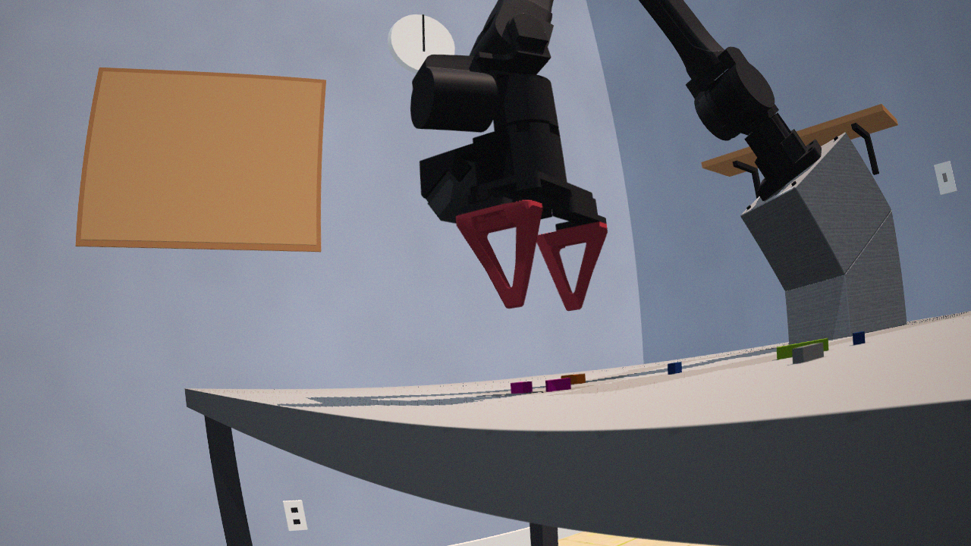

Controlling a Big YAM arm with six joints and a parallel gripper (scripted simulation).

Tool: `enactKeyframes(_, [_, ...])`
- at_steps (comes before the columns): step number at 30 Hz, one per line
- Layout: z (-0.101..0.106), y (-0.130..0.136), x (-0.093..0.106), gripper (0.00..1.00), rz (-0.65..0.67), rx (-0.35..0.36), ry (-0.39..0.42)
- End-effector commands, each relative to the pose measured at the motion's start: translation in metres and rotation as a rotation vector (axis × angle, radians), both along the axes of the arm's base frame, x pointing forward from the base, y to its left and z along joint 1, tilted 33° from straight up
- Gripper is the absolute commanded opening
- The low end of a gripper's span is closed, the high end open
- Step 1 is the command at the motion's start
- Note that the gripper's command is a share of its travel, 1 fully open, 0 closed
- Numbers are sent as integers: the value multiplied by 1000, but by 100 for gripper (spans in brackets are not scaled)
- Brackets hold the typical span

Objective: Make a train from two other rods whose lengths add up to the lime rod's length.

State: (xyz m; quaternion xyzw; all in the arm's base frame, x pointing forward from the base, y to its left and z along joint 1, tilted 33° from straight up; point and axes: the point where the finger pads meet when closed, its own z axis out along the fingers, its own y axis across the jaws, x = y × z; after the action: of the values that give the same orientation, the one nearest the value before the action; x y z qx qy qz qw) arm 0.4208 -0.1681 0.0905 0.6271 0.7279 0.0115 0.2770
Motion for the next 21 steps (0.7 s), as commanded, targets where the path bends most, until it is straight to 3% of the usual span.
enactKeyframes(1, [9, 6, 16, 100, 136, -68, 37])
enactKeyframes(7, [3, 11, 15, 100, 192, -90, 64])
enactKeyframes(11, [7, 17, 24, 100, 313, -154, 107])
enactKeyframes(15, [7, 17, 25, 100, 314, -153, 102])
enactKeyframes(16, [6, 21, 26, 100, 378, -185, 134])
enactKeyframes(19, [2, 22, 23, 100, 381, -181, 136])
enactKeyframes(21, [6, 25, 29, 100, 447, -219, 158])
